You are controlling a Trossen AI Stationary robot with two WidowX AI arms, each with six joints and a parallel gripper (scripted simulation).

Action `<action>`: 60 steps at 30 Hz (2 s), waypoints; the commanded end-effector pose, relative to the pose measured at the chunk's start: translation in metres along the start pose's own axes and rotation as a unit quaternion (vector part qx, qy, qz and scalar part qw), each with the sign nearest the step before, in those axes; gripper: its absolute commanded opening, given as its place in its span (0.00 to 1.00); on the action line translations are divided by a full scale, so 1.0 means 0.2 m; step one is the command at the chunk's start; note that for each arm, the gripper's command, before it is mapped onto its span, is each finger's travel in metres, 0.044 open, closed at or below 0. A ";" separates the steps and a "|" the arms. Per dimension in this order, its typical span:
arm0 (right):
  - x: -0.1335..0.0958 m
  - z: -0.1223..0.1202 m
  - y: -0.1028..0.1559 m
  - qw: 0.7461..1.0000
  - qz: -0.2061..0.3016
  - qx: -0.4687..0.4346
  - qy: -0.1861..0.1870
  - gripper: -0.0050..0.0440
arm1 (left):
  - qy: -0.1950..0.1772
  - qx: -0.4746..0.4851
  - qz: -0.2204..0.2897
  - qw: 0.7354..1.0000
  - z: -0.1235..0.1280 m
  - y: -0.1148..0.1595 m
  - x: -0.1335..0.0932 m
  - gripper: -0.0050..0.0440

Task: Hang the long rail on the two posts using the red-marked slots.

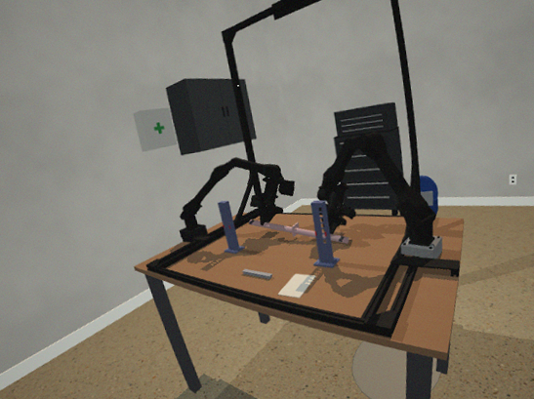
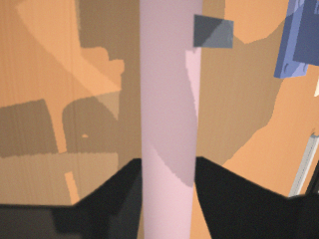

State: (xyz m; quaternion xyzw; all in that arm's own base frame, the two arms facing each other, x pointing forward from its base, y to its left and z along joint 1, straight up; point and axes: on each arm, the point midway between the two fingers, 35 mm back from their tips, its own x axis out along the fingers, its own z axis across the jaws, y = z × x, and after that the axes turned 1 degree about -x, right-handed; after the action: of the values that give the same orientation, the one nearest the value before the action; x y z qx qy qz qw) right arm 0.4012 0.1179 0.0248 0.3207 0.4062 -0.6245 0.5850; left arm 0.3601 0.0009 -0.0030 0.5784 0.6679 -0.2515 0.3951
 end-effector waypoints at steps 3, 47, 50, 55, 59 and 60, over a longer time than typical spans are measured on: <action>-0.01 0.00 0.00 1.000 0.002 0.000 -0.002 0.10 | 0.004 0.004 -0.003 1.000 0.00 -0.01 0.02 0.10; 0.00 0.01 0.00 0.998 0.054 0.030 0.000 0.10 | 0.001 0.035 -0.051 0.998 -0.12 0.01 -0.15 0.10; 0.03 -0.01 0.01 0.998 0.061 0.034 0.000 0.10 | 0.001 0.040 -0.058 0.998 -0.11 0.01 -0.15 0.10; 0.06 -0.03 0.01 0.997 0.068 0.037 0.000 0.10 | 0.002 0.045 -0.065 0.997 -0.11 0.01 -0.15 0.10; 0.09 -0.05 0.02 0.996 0.077 0.043 0.000 0.10 | 0.002 0.051 -0.074 0.996 -0.11 0.01 -0.14 0.10; 0.10 -0.05 0.02 0.996 0.080 0.044 0.000 0.10 | 0.002 0.053 -0.076 0.996 -0.10 0.01 -0.14 0.10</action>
State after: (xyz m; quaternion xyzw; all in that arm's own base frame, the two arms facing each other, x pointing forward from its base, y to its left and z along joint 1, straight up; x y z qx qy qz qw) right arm 0.4052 0.1176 0.0051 0.3738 0.3561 -0.5954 0.6156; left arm 0.3545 0.0009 0.0308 0.5487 0.6940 -0.3123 0.3461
